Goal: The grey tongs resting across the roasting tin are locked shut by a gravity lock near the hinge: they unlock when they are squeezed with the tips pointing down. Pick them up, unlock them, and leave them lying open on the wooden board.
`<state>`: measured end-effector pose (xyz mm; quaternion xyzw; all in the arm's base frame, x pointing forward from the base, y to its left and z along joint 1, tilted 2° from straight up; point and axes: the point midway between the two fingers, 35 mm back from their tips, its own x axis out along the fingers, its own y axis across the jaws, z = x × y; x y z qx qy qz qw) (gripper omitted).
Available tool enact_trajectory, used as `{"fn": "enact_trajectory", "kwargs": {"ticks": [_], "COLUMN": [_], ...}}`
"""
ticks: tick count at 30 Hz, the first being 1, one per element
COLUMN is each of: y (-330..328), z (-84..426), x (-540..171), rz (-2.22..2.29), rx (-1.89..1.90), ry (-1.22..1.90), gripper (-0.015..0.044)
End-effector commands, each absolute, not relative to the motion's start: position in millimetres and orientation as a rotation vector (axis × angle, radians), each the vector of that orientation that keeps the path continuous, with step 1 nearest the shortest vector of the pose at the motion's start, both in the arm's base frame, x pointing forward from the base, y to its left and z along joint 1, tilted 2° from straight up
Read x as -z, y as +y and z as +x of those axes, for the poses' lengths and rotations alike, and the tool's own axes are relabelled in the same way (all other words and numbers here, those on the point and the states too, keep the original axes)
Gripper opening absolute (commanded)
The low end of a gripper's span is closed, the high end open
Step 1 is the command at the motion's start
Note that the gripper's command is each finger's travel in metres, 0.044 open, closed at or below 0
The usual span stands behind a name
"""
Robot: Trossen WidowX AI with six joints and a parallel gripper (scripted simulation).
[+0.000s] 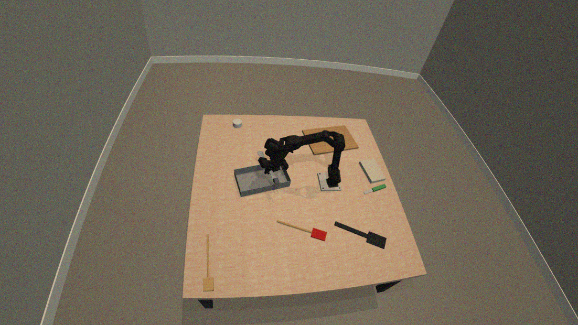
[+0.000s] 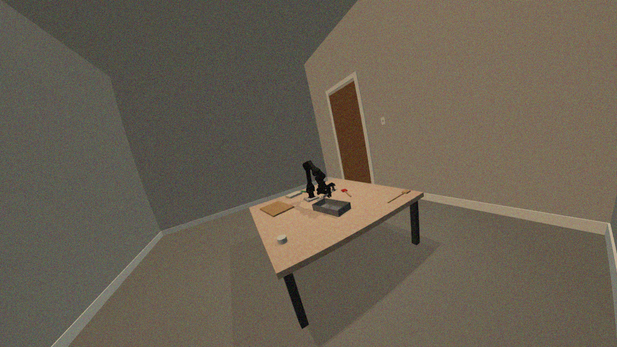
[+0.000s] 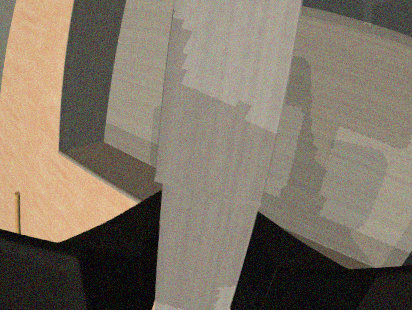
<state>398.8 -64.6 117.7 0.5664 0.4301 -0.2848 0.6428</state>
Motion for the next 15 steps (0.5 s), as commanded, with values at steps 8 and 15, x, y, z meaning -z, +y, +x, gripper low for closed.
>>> {"fn": "enact_trajectory", "kwargs": {"ticks": [8,15], "y": [-64.5,-65.6], "z": [395.9,395.7], "x": [-126.6,-124.9], "rz": [1.291,1.269], "rx": [0.658,0.710], "ry": [0.988,1.032], "gripper": [-0.0150,-0.0150]}}
